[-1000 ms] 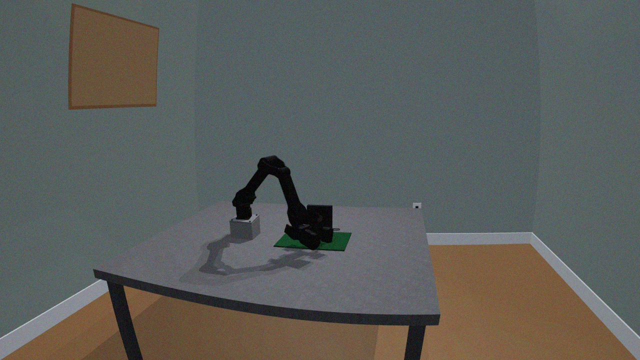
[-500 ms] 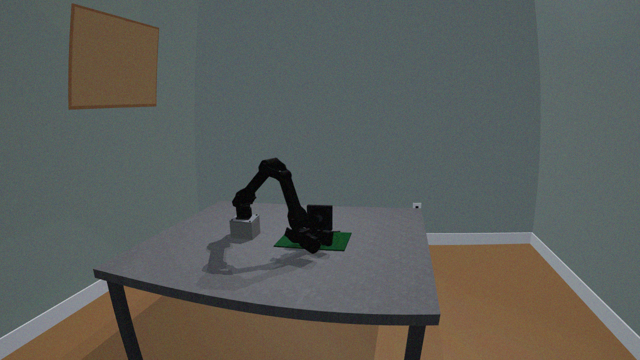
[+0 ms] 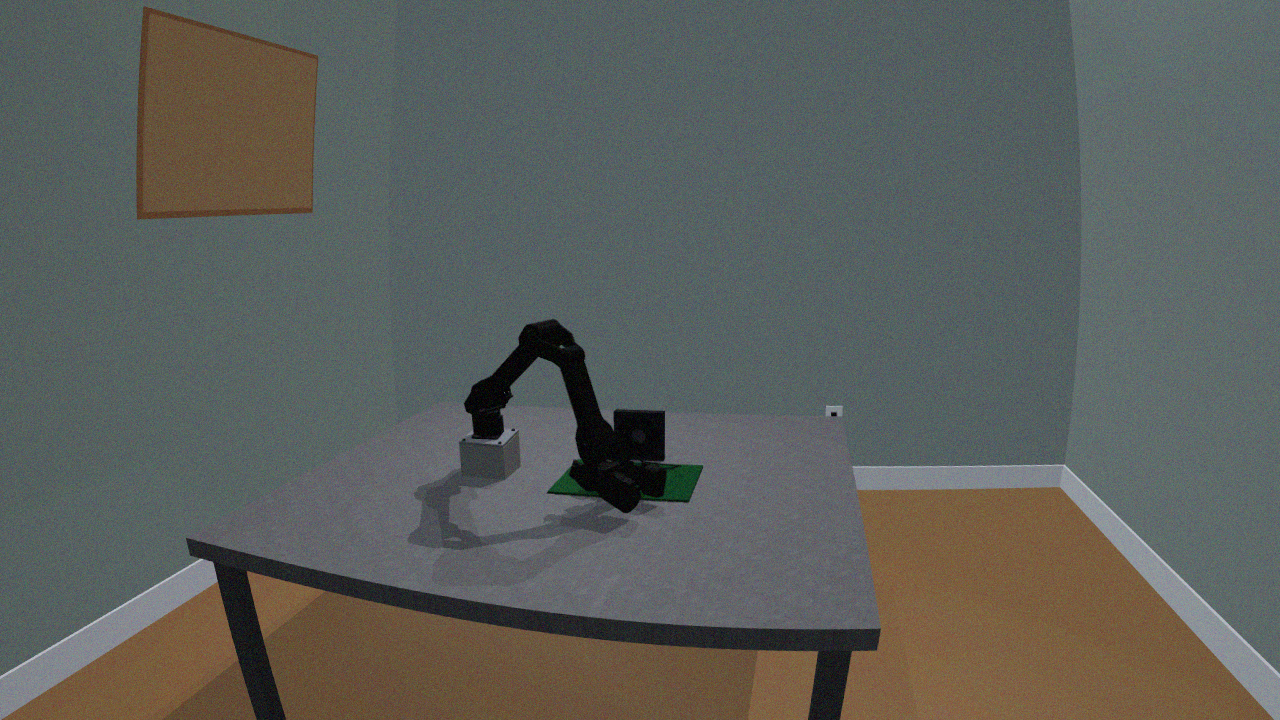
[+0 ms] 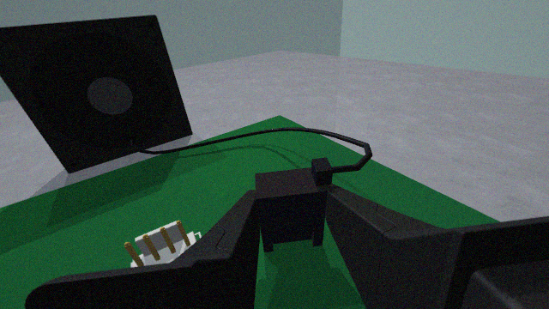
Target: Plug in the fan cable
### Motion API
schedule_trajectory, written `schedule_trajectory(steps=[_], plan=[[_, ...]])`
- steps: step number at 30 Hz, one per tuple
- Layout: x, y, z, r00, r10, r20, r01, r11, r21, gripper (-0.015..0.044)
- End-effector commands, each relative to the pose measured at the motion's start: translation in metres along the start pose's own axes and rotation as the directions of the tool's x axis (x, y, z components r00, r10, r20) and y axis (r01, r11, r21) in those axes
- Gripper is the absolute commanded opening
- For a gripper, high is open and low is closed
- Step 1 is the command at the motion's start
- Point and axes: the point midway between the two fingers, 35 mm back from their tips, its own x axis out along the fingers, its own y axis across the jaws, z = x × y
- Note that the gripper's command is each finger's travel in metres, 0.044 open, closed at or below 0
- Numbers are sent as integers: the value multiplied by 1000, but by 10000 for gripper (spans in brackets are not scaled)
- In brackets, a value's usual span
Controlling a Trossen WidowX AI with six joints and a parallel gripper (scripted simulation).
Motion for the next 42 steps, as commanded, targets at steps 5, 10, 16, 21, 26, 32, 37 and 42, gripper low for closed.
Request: schedule_trajectory(steps=[5, 10, 16, 21, 26, 32, 37, 42], plan=[[0, 0, 1, 1000, 0, 0, 0, 1000, 0, 0], [0, 0, 1, 1000, 0, 0, 0, 1000, 0, 0], [0, 0, 1, 1000, 0, 0, 0, 1000, 0, 0], [0, 0, 1, 1000, 0, 0, 0, 1000, 0, 0], [0, 0, 1, 1000, 0, 0, 0, 1000, 0, 0], [0, 0, 1, 1000, 0, 0, 0, 1000, 0, 0], [0, 0, 1, 1000, 0, 0, 0, 1000, 0, 0], [0, 0, 0, 1000, 0, 0, 0, 1000, 0, 26]])
